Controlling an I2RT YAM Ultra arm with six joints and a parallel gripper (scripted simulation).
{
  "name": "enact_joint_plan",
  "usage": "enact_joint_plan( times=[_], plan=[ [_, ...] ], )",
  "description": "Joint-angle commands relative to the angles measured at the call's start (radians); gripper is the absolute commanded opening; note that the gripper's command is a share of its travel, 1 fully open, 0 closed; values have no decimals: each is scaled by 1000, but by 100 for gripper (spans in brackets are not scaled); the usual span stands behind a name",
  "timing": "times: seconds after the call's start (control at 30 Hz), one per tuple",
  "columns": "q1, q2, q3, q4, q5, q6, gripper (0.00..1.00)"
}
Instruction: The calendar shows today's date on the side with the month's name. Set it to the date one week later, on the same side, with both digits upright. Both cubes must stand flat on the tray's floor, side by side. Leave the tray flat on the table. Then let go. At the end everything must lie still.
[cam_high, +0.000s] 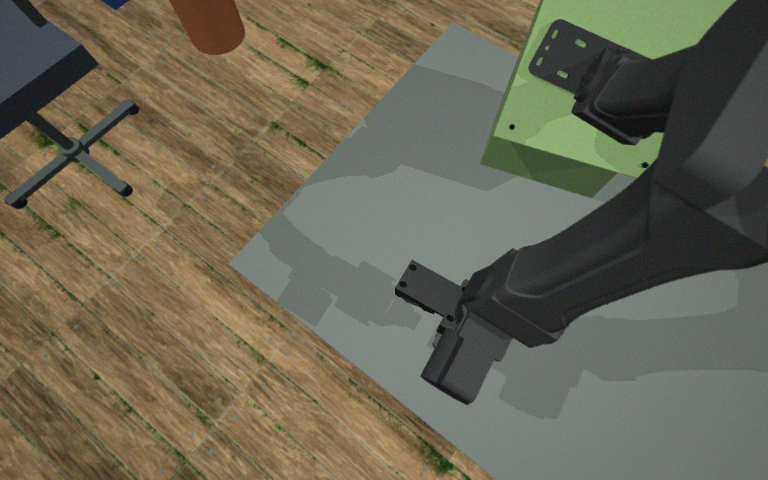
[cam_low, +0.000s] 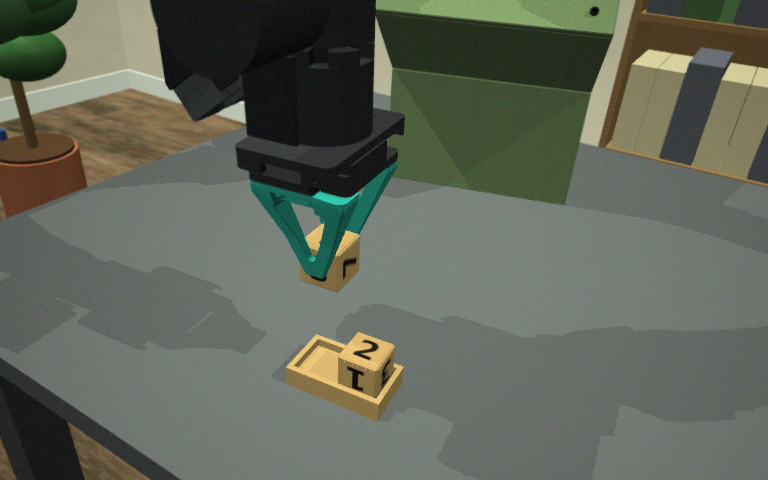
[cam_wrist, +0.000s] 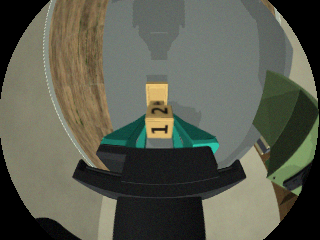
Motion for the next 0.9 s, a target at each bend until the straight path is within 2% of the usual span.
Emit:
enact_joint_plan(
  times=[0.0, 0.43, 0.87],
  plan=[
    [0, 6, 3, 23, 14, 4, 27],
    [31, 158, 28, 154, 37, 25, 27],
    [34, 178, 33, 169, 40, 27, 27]
  ],
)
